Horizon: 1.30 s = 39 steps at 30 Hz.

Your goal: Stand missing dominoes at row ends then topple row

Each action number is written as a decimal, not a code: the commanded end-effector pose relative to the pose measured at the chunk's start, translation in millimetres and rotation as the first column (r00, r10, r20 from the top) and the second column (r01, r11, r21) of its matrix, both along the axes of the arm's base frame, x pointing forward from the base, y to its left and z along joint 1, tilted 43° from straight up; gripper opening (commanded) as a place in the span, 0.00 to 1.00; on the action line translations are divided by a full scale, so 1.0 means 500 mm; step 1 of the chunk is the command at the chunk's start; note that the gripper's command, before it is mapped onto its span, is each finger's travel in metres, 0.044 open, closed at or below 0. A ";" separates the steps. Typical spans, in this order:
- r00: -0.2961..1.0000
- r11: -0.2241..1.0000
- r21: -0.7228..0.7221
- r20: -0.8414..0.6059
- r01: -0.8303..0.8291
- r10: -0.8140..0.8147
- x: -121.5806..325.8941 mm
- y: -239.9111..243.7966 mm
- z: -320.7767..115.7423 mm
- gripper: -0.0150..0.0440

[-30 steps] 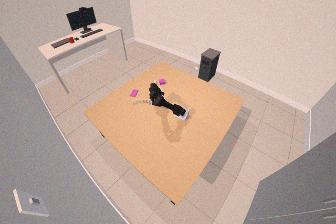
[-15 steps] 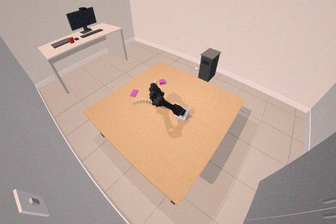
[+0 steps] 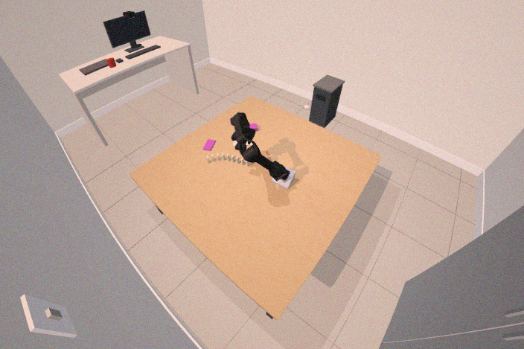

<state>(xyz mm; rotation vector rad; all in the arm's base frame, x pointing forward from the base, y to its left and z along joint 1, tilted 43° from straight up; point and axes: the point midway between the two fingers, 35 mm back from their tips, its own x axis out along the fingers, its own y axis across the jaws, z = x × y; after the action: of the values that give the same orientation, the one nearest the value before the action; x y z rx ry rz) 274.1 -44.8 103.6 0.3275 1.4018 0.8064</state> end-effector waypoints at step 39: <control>0.004 0.458 -0.536 -0.647 0.710 -0.763 -0.084 0.050 -0.085 0.25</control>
<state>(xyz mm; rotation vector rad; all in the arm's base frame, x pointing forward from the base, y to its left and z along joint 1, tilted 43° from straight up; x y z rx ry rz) 232.2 -20.4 61.5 1.4773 1.7927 -0.4684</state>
